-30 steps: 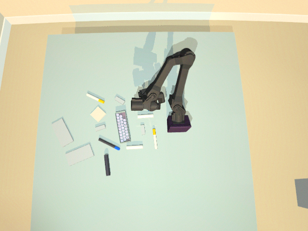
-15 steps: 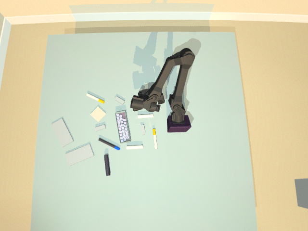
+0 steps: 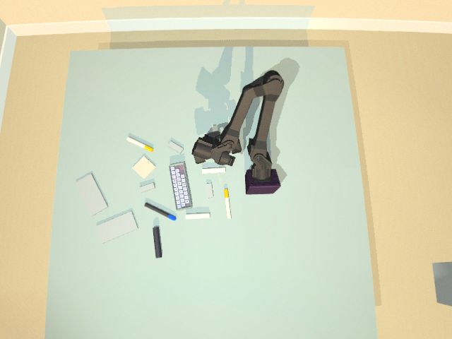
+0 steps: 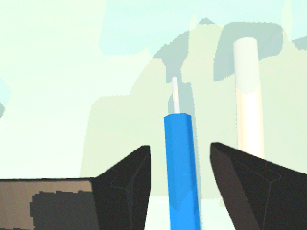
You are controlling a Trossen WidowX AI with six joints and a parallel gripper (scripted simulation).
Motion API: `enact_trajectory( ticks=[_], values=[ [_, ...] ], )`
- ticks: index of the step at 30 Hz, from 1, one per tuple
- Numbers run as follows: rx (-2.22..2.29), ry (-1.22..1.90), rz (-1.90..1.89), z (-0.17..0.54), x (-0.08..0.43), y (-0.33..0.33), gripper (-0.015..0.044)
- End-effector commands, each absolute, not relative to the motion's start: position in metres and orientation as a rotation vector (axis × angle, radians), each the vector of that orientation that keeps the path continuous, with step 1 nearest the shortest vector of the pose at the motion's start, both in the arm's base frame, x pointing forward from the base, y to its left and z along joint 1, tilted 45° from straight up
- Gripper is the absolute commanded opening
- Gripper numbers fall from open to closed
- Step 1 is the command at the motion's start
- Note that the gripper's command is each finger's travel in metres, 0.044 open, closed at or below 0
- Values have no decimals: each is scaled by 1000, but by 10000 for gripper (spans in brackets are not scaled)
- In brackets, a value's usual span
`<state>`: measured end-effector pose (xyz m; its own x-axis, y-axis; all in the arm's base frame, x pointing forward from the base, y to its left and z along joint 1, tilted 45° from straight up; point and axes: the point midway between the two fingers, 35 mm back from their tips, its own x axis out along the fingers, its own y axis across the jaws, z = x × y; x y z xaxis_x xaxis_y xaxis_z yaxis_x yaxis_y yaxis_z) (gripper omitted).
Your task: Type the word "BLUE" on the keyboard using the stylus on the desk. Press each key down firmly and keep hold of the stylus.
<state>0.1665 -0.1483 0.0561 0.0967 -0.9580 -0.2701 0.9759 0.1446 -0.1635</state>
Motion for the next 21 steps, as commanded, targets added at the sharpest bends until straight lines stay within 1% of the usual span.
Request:
enact_trajectory(
  ticks=[1, 21],
  values=[
    [55, 358, -1433, 52, 164, -151, 150],
    [54, 358, -1434, 42, 163, -161, 150]
  ],
)
